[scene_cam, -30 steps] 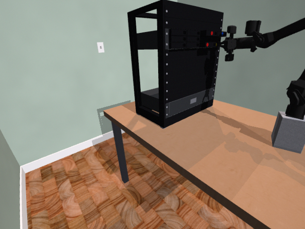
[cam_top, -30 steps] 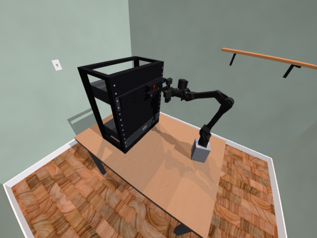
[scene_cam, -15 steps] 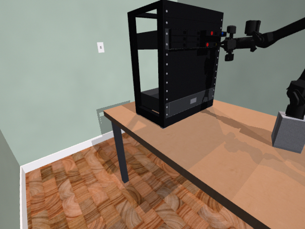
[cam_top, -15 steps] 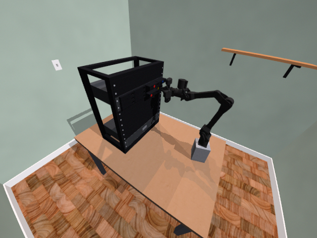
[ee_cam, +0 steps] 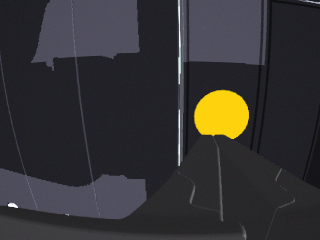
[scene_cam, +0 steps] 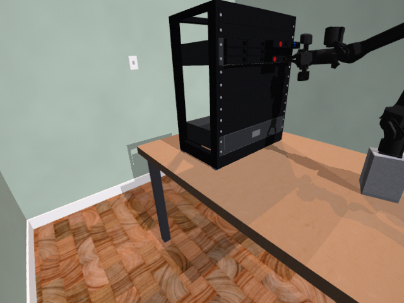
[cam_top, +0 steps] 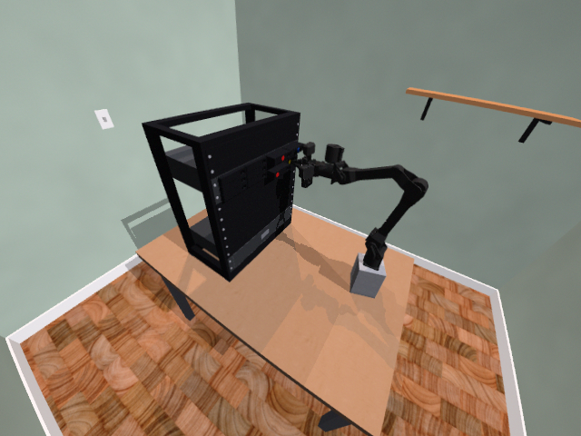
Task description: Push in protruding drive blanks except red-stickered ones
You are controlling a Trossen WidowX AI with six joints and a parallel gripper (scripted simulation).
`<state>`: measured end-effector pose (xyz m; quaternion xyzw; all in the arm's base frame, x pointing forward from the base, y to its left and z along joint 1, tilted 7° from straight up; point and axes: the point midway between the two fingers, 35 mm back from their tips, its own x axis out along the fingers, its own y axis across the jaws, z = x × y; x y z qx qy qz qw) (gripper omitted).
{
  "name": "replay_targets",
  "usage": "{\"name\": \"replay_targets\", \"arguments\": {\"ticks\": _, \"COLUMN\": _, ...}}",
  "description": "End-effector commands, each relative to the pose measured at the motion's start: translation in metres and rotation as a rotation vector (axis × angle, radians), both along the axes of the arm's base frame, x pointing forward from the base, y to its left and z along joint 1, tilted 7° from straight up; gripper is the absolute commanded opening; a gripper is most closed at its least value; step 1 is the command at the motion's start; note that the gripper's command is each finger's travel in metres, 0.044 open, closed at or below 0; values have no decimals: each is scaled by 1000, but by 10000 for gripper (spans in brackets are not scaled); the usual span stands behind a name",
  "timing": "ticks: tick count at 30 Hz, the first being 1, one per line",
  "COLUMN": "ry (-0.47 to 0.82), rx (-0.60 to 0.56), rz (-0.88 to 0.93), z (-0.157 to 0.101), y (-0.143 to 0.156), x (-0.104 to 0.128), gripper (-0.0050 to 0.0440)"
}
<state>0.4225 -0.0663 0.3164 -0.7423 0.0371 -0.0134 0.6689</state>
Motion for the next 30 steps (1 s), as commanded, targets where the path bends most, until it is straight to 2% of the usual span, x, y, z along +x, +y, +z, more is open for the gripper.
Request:
{"name": "replay_targets", "arguments": {"ticks": 1, "ry": -66, "rx": -11, "rz": -2, "z": 27, "y": 0, "x": -1, "gripper": 0}}
{"name": "replay_targets", "arguments": {"ticks": 30, "ry": -66, "rx": -11, "rz": -2, "z": 30, "y": 0, "x": 2, "gripper": 0}}
